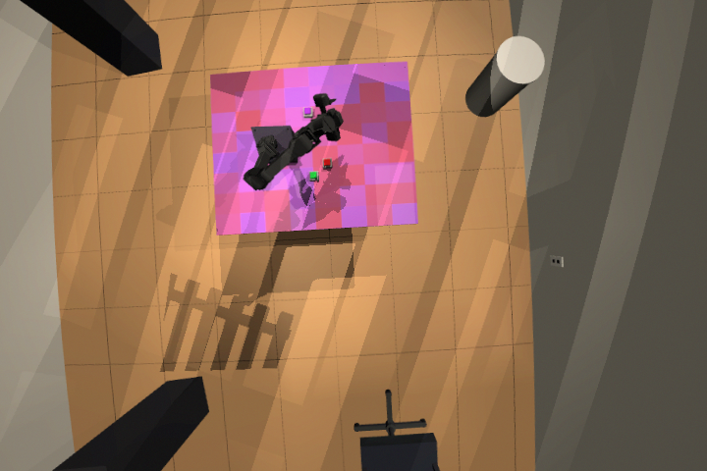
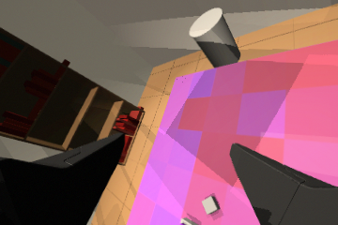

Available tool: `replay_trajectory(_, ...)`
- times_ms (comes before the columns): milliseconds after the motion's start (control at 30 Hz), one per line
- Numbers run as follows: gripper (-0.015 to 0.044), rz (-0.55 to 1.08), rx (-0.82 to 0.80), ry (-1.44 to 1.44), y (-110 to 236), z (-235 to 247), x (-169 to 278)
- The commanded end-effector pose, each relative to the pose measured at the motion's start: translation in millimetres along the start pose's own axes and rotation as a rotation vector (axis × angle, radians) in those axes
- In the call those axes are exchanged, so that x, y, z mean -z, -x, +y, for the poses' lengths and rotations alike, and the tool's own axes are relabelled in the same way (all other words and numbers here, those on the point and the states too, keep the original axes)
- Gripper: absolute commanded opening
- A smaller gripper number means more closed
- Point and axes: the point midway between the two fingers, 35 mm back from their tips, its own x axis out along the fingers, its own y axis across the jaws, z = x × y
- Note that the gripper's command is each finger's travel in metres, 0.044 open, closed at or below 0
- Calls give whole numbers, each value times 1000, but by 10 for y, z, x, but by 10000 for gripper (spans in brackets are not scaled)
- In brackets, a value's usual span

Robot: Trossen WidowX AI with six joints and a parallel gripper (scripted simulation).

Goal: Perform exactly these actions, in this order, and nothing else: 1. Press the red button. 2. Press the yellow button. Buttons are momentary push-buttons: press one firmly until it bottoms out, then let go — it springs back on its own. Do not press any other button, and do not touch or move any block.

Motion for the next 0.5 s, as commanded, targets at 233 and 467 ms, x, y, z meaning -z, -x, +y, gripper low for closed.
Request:
replay_trajectory(233, 400, 572, 740, 12, 120, -1721, 1055)
replay_trajectory(467, 400, 659, 829, 44, 239, -1913, 1165)
